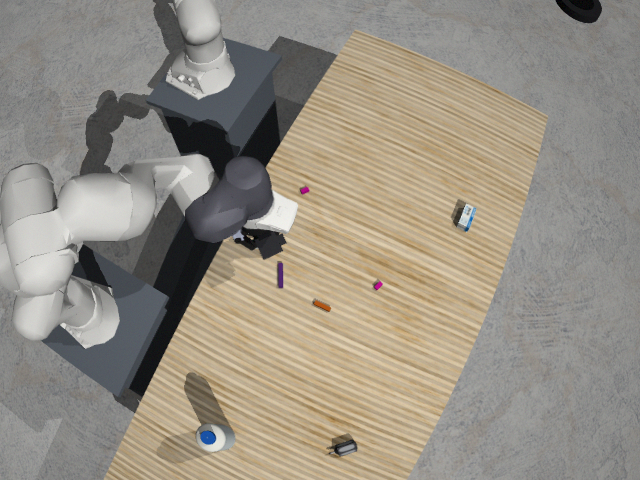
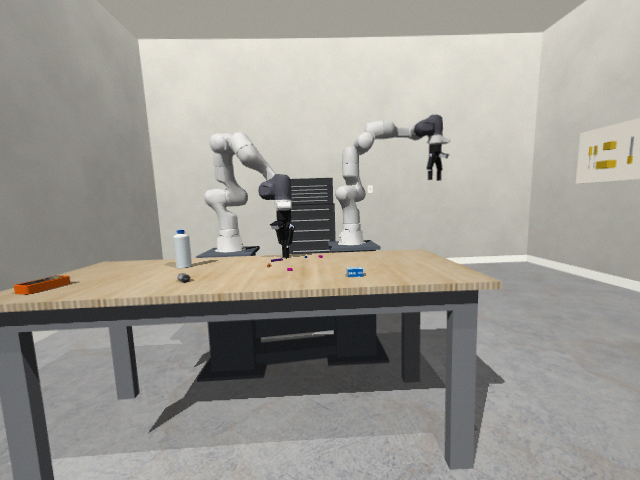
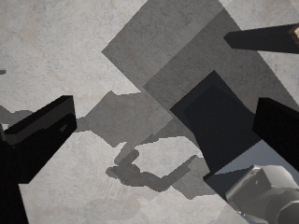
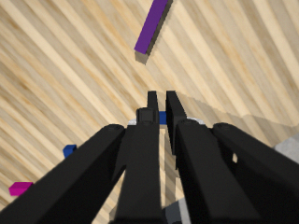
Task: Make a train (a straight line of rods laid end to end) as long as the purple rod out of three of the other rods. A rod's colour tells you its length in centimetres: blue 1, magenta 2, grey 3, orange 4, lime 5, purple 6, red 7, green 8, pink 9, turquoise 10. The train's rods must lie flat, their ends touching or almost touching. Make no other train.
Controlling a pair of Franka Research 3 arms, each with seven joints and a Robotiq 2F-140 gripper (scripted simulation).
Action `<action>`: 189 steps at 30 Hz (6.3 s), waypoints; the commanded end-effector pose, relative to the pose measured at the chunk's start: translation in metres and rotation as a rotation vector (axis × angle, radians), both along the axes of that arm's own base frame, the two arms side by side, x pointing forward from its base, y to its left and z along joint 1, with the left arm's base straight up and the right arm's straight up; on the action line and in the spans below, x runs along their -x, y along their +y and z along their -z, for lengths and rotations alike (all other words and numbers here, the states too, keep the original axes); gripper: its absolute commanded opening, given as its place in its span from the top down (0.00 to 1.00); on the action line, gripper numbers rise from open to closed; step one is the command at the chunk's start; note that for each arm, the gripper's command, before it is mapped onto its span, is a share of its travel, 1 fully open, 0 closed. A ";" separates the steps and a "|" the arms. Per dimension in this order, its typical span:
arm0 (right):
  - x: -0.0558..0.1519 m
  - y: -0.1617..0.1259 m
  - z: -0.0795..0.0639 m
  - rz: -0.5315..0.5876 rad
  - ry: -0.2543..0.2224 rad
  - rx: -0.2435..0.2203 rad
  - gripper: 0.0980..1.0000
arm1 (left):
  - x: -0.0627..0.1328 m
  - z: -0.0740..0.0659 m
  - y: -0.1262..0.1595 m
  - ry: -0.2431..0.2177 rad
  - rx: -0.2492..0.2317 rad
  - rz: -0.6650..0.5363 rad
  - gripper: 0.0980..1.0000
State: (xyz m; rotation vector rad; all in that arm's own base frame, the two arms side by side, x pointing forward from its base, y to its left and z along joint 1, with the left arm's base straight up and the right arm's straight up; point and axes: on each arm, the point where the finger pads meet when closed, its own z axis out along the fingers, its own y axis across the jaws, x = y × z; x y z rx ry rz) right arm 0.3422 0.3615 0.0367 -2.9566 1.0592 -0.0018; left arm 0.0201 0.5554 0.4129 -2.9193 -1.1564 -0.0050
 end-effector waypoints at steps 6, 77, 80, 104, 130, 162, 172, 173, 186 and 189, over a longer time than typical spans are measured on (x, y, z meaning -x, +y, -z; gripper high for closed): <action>0.001 0.000 0.000 0.002 0.001 0.000 0.97 | 0.001 0.000 -0.001 0.002 0.003 0.004 0.00; -0.040 0.087 -0.074 -0.040 0.001 0.001 0.97 | 0.001 0.000 -0.001 0.002 0.003 0.004 0.00; -0.040 0.087 -0.061 -0.040 0.001 0.001 0.97 | 0.001 0.000 -0.001 0.002 0.003 0.004 0.00; -0.042 0.088 -0.012 -0.040 0.001 0.001 0.97 | 0.001 0.000 -0.001 0.002 0.003 0.004 0.00; -0.042 0.088 -0.012 -0.040 0.001 0.001 0.97 | 0.001 0.000 -0.001 0.002 0.003 0.004 0.00; -0.042 0.088 -0.012 -0.039 0.001 0.001 0.97 | 0.001 0.000 -0.001 0.002 0.003 0.004 0.00; -0.042 0.088 -0.012 -0.039 0.001 0.001 0.97 | 0.001 0.000 -0.001 0.002 0.003 0.004 0.00; -0.042 0.088 -0.012 -0.039 0.001 0.001 0.97 | 0.001 0.000 -0.001 0.002 0.003 0.004 0.00; -0.043 0.088 -0.012 -0.039 0.001 0.001 0.97 | 0.001 0.000 -0.001 0.002 0.003 0.004 0.00; -0.043 0.088 -0.012 -0.039 0.001 0.001 0.97 | 0.001 0.000 -0.001 0.002 0.003 0.004 0.00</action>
